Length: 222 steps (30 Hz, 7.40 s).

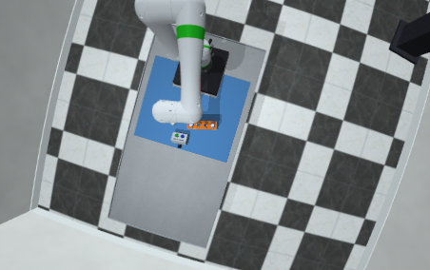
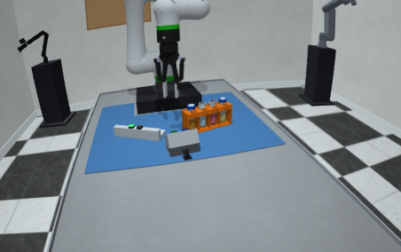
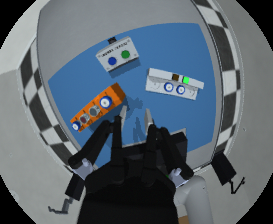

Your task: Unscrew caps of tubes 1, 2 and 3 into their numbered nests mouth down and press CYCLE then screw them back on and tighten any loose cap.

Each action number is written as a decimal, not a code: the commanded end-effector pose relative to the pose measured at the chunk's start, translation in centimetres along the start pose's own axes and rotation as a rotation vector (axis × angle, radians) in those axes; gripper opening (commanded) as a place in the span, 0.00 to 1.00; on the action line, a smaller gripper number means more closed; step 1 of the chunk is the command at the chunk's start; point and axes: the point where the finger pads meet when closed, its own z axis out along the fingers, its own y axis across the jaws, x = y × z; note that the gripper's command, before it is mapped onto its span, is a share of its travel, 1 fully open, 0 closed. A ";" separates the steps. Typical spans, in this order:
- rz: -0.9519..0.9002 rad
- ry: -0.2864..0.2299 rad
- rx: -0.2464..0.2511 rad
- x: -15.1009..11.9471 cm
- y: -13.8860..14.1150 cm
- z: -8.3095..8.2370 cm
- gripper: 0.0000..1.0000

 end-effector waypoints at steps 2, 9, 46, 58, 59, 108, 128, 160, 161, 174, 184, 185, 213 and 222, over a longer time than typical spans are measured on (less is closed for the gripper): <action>-0.001 -0.001 0.002 1.5 2.8 0.0 0.29; -0.001 -0.001 0.002 3.8 7.2 0.0 0.29; -0.001 -0.001 0.002 5.8 11.2 10.5 0.29; -0.001 -0.001 0.002 5.8 11.2 13.0 0.29; -0.001 -0.001 0.002 5.8 11.2 13.0 0.29; -0.001 -0.001 0.002 5.8 11.2 11.0 0.00; -0.001 -0.001 0.002 5.8 11.2 2.0 0.00; 0.400 -0.001 0.002 -0.4 -2.4 0.0 0.00; 0.400 -0.001 0.002 -0.7 -3.2 0.0 0.00; 0.400 -0.001 0.002 -4.1 -10.8 0.0 0.00; 0.400 -0.001 0.002 -6.6 -16.4 -0.1 0.00; 0.400 -0.001 0.002 -6.6 -16.4 -0.1 0.00; 0.400 -0.001 0.002 -6.6 -16.4 2.6 0.00; 0.400 -0.001 0.002 -6.6 -16.4 2.9 0.00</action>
